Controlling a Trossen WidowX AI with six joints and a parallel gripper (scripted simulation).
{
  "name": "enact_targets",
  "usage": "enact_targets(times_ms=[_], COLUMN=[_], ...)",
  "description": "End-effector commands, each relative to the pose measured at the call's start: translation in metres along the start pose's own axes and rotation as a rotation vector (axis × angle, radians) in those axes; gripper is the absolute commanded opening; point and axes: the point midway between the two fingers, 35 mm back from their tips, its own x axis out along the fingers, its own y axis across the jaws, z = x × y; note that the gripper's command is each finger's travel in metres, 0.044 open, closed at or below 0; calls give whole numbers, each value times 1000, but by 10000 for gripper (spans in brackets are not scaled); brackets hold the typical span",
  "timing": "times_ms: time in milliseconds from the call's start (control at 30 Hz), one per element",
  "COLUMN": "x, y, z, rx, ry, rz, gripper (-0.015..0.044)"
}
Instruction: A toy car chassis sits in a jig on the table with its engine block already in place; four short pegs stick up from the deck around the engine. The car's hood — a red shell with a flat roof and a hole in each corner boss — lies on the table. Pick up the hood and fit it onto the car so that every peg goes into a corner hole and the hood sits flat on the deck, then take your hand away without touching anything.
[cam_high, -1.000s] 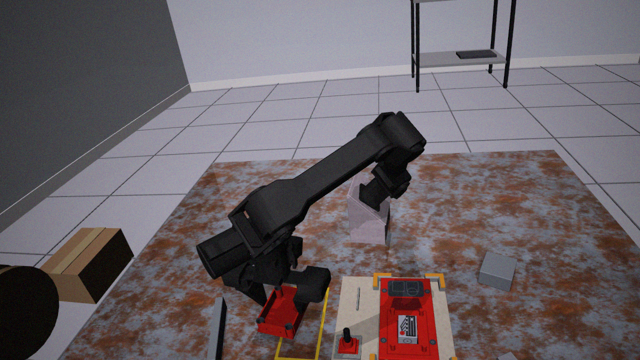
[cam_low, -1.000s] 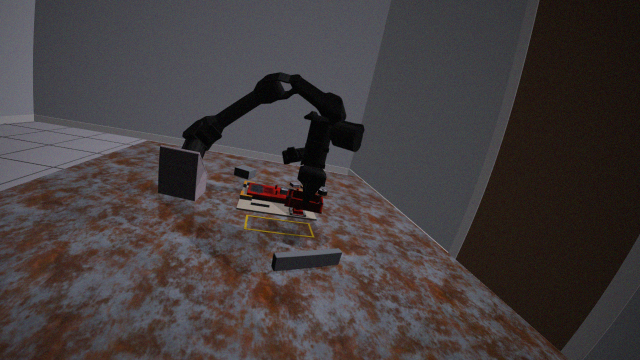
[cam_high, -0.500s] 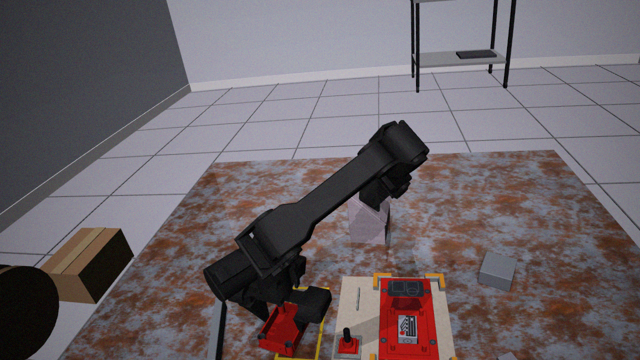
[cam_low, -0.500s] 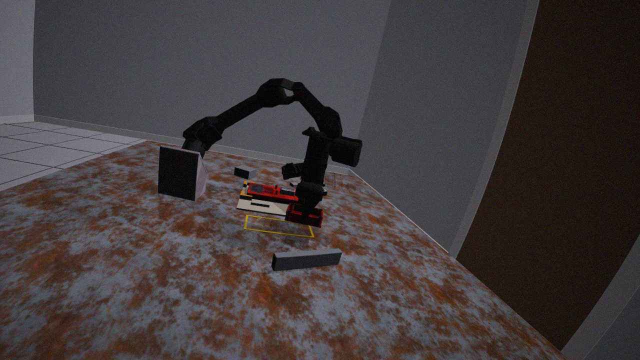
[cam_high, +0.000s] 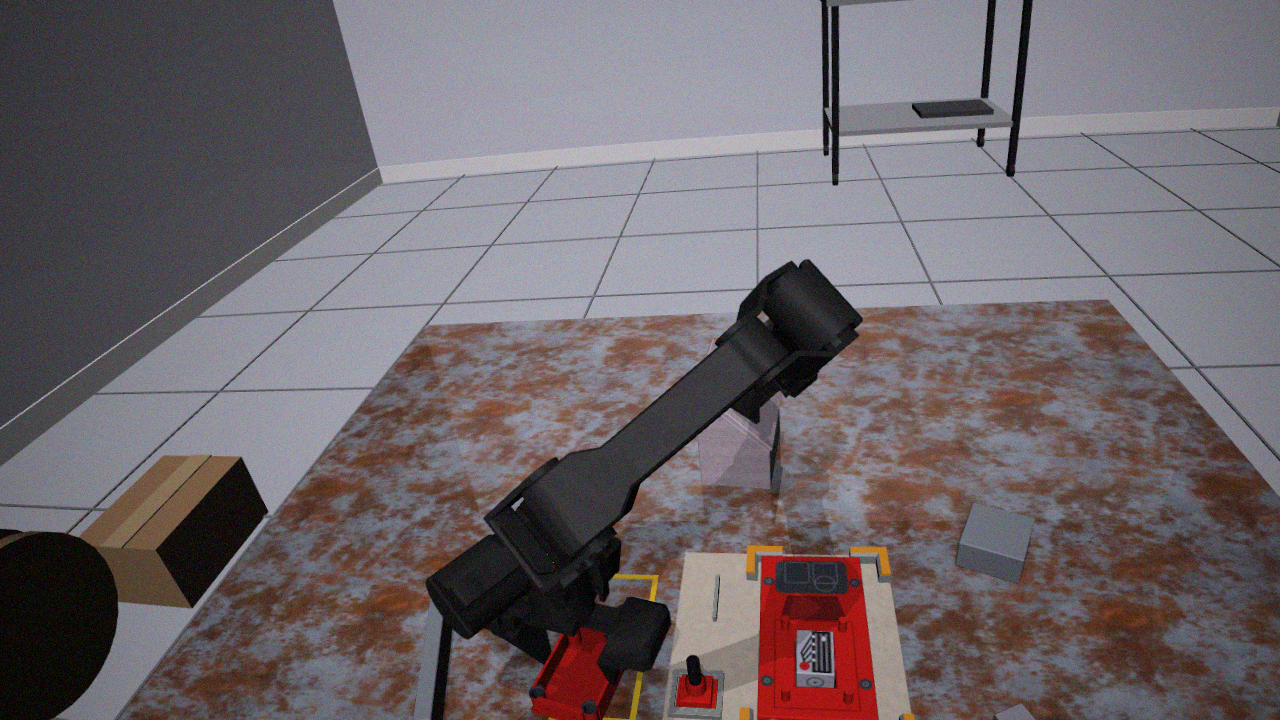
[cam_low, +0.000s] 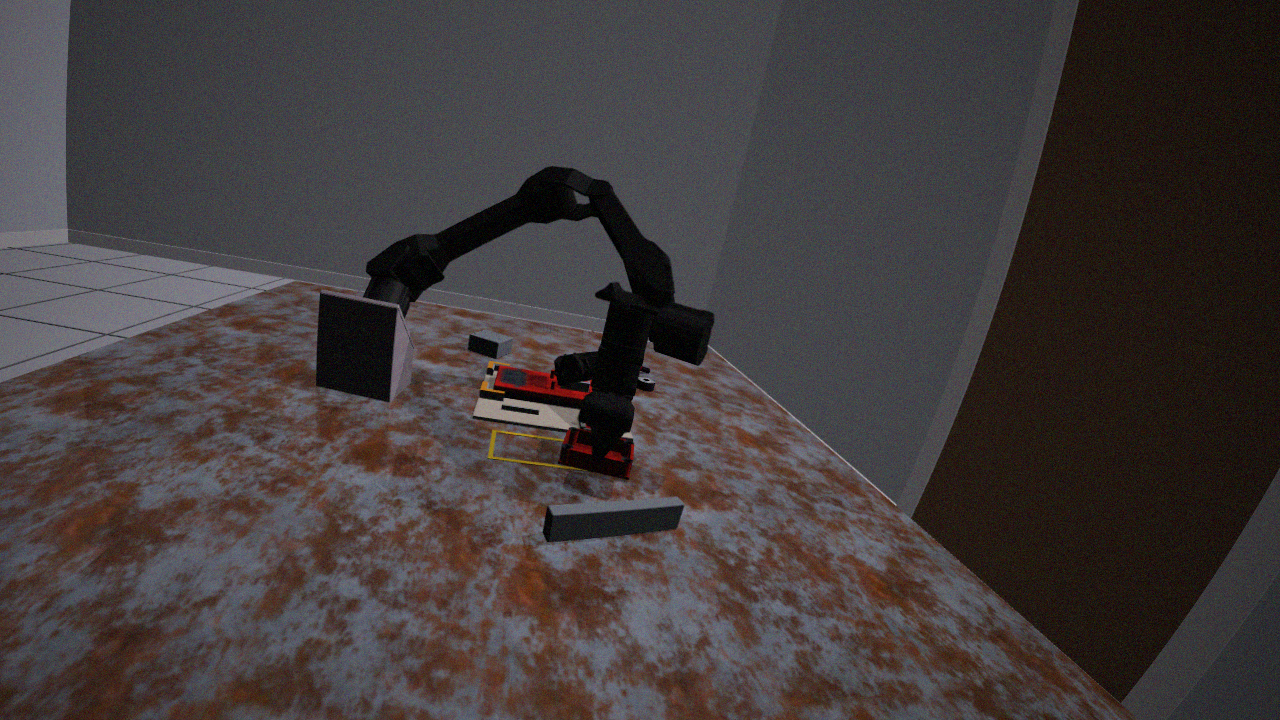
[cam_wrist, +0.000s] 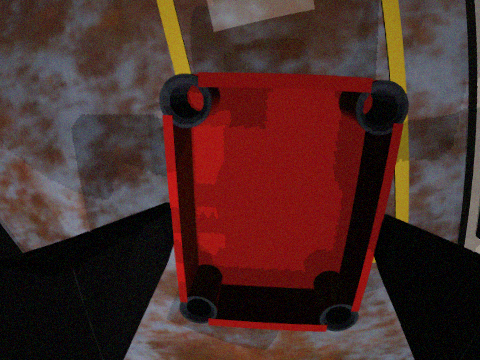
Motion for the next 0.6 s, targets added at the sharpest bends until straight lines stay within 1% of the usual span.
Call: enact_targets(times_ms=[0,267,367,433,567], x=[0,0,-2,-11,-48], y=[0,0,0,0,1], z=[0,0,-1,-1,-2], rx=[-4,-4,-4,-3,-1], ry=[-1,-1,-1,0,1], rz=[0,0,1,2,4], gripper=[236,440,440,440,440])
